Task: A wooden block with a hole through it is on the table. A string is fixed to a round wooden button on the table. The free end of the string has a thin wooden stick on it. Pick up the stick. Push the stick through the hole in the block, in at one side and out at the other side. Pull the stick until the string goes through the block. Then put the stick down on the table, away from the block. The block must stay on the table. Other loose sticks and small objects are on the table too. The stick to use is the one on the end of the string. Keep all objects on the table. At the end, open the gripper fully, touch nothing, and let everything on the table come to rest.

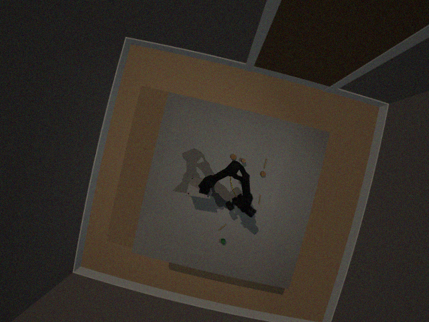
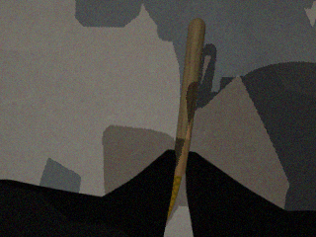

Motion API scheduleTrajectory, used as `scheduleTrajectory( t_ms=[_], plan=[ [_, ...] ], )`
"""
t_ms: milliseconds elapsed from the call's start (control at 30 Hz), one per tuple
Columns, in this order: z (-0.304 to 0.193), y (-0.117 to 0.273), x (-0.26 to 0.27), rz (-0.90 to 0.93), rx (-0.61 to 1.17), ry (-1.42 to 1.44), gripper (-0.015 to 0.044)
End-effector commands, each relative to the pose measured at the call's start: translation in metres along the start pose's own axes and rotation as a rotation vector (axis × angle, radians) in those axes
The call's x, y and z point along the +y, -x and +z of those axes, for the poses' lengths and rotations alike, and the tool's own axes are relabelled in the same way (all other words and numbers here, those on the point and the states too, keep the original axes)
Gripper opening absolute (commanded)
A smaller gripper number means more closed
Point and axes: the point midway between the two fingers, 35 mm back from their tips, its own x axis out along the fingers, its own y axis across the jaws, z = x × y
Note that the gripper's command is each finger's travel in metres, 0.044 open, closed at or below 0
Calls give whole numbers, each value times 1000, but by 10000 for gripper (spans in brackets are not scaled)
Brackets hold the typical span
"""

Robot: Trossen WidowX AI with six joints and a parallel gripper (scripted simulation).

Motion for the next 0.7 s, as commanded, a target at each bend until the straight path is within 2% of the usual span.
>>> scheduleTrajectory(
  t_ms=[0, 667],
  plan=[
    [1, 8, 1, -1, -7, 6, 0],
    [0, 34, 0, -1, -5, 6, 0]
  ],
)
